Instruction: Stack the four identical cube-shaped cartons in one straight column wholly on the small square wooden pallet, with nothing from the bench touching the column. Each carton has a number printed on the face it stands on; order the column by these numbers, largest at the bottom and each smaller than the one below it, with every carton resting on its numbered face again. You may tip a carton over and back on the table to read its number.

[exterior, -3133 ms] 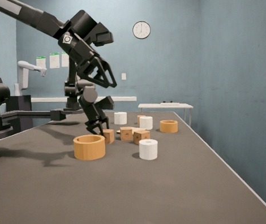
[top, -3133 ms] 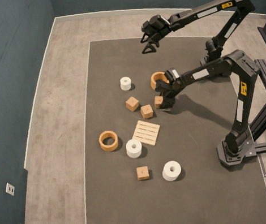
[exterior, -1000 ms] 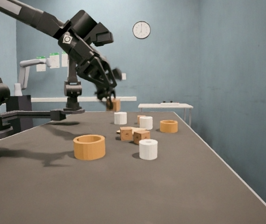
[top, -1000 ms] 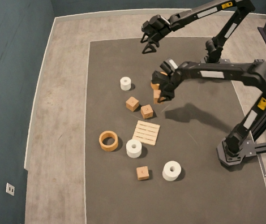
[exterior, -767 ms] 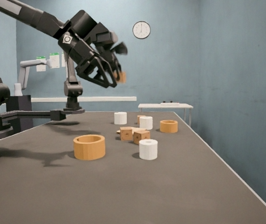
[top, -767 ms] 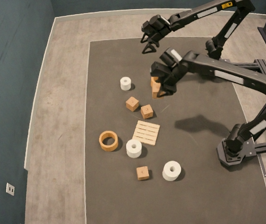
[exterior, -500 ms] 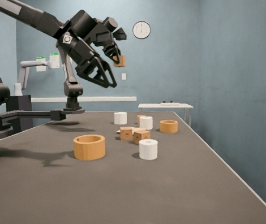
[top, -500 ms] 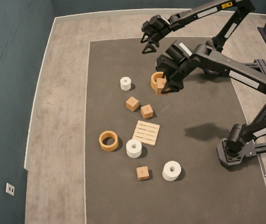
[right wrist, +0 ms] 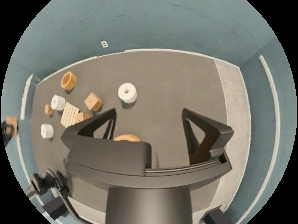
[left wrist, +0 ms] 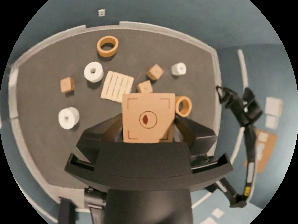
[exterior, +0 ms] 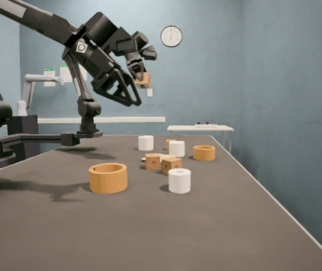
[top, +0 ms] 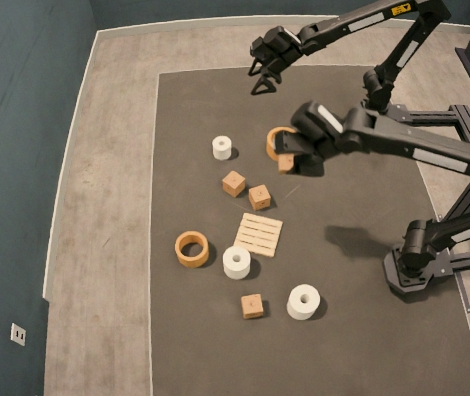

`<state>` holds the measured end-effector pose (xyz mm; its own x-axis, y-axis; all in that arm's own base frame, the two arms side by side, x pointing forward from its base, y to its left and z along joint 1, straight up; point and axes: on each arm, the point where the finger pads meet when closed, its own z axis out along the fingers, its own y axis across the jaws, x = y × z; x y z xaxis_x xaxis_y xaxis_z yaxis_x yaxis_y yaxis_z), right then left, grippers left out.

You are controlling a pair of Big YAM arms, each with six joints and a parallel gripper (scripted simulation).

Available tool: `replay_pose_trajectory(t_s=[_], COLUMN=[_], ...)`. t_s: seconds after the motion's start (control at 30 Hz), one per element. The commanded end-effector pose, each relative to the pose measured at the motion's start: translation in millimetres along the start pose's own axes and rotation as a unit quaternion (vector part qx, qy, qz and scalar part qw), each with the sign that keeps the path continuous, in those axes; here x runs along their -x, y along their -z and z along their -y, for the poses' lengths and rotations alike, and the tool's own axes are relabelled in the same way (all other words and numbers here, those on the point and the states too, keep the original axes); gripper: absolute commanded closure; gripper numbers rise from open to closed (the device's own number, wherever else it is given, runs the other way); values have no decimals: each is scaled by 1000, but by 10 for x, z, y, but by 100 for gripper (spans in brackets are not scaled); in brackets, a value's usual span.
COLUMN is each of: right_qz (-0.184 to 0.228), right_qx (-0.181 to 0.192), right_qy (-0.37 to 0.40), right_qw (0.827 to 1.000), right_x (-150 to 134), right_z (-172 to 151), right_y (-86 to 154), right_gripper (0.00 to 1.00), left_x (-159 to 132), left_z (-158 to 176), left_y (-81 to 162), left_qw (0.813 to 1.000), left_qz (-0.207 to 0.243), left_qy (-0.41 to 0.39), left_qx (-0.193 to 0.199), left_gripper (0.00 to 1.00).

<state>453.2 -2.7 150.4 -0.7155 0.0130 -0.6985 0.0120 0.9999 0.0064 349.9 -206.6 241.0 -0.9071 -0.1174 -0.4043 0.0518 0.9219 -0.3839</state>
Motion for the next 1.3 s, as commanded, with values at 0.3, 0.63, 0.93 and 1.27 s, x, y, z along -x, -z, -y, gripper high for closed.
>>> replay_pose_trajectory(t_s=[0.3,0.63,0.93,1.27], right_qz=[14,14,14,14], right_qx=[1,1,1,1], right_qy=[8,8,8,8], right_qw=[1000,1000,1000,1000], right_x=[214,214,214,214], right_z=[-13,-13,-13,-13], right_y=[44,44,44,44], right_gripper=[0,0,0,0], left_x=[220,238,203,406], left_z=[97,148,137,220], left_y=[168,172,158,291], left_qw=[950,918,918,917], left_qz=[31,21,20,28], left_qy=[164,184,173,168], left_qx=[-262,-350,-356,-360], left_gripper=[54,54,54,54])
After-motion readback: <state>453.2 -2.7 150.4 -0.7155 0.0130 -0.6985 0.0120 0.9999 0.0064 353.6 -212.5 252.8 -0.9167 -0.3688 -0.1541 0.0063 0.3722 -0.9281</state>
